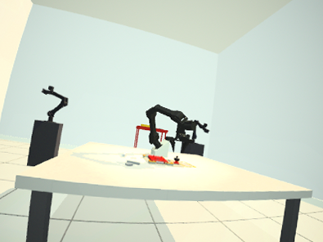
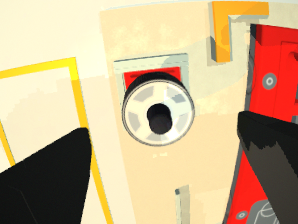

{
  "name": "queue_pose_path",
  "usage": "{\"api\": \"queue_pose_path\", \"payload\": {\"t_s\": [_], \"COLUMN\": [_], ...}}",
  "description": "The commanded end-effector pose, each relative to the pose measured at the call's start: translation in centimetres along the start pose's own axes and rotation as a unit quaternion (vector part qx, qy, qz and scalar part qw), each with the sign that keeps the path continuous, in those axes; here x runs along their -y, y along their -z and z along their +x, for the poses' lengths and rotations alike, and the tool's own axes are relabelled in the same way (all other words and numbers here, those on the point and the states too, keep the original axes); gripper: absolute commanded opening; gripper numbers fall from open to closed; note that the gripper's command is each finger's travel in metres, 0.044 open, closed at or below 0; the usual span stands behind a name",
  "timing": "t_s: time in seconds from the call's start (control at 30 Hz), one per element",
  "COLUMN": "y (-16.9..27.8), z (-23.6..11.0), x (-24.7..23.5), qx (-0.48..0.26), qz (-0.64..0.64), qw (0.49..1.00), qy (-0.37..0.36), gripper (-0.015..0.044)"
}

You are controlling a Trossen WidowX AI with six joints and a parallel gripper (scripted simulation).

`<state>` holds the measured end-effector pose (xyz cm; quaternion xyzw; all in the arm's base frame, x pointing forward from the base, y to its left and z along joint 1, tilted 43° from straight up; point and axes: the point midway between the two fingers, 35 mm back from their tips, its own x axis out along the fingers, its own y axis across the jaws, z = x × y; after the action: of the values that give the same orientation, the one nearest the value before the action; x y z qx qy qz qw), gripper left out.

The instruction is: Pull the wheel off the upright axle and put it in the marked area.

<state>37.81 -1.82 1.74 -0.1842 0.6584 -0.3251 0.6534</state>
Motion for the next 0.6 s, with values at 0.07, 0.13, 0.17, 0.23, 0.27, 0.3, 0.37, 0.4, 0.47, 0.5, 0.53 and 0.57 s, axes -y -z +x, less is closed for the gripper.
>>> {"api": "queue_pose_path", "payload": {"t_s": [0.07, 0.13, 0.17, 0.23, 0.27, 0.3, 0.37, 0.4, 0.47, 0.5, 0.53, 0.57], "y": [0.7, 0.8, 0.8, 0.8, 0.8, 0.8, 0.7, 0.7, 0.7, 0.7, 0.7, 0.7], "z": [4.4, 4.8, 4.8, 4.8, 4.8, 4.8, 4.4, 4.4, 4.4, 4.4, 4.4, 4.4], "x": [0.0, 0.0, 0.0, 0.0, 0.0, 0.0, 0.2, 0.2, 0.2, 0.2, 0.2, 0.2], "qx": [-0.007, -0.007, -0.007, -0.007, -0.007, -0.007, -0.009, -0.009, -0.009, -0.009, -0.009, -0.009], "qz": [-0.006, -0.006, -0.006, -0.006, -0.006, -0.006, -0.002, -0.002, -0.002, -0.002, -0.002, -0.002], "qw": [1.000, 1.000, 1.000, 1.000, 1.000, 1.000, 1.000, 1.000, 1.000, 1.000, 1.000, 1.000], "qy": [0.007, 0.007, 0.007, 0.007, 0.007, 0.007, 0.005, 0.005, 0.005, 0.005, 0.005, 0.005], "gripper": [0.0300, 0.0300, 0.0300, 0.0300, 0.0300, 0.0300, 0.0247, 0.0221, 0.0188, 0.0182, 0.0175, 0.0168]}}
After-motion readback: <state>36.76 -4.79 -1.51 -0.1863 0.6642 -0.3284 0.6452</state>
